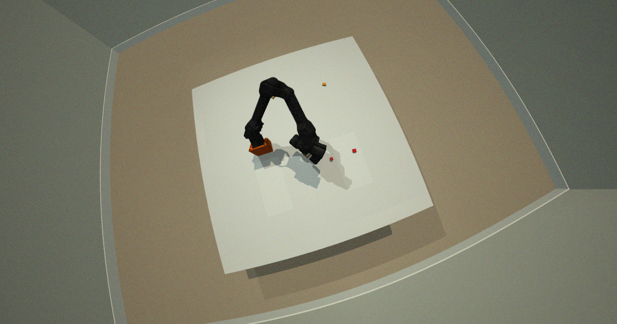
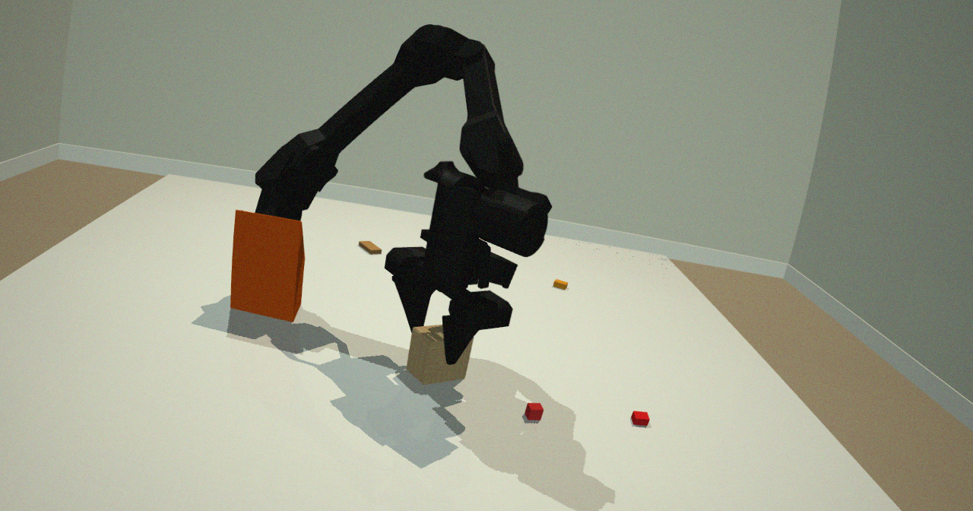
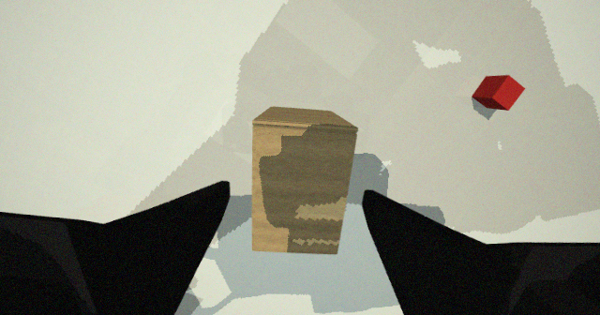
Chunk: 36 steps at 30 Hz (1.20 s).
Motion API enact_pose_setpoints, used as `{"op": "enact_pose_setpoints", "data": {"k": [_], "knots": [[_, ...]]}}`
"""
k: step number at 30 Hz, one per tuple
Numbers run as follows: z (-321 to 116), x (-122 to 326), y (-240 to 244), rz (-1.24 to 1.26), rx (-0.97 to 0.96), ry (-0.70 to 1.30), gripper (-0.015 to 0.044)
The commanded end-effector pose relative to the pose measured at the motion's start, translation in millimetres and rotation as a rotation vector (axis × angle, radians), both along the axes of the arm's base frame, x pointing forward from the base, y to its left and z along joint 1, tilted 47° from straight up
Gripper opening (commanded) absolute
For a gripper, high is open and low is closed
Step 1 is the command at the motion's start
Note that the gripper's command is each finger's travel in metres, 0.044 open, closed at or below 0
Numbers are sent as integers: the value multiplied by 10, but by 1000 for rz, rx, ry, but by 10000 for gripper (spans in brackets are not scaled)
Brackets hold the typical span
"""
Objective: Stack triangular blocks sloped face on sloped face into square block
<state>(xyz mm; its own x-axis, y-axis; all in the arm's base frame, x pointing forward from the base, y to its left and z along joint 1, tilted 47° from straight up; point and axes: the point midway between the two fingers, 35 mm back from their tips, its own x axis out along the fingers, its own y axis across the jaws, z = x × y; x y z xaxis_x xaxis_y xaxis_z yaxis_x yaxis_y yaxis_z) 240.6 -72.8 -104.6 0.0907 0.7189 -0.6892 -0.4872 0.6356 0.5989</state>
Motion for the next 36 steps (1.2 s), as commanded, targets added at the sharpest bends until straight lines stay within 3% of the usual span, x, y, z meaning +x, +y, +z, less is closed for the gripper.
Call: {"op": "enact_pose_setpoints", "data": {"k": [1,8,17,36], "knots": [[0,0,0,0,0,0,440],[16,3,-24,0,-1,0,440],[757,-101,-802,0,-5,2,440],[712,-76,-781,-16,-9,-6,440]]}}
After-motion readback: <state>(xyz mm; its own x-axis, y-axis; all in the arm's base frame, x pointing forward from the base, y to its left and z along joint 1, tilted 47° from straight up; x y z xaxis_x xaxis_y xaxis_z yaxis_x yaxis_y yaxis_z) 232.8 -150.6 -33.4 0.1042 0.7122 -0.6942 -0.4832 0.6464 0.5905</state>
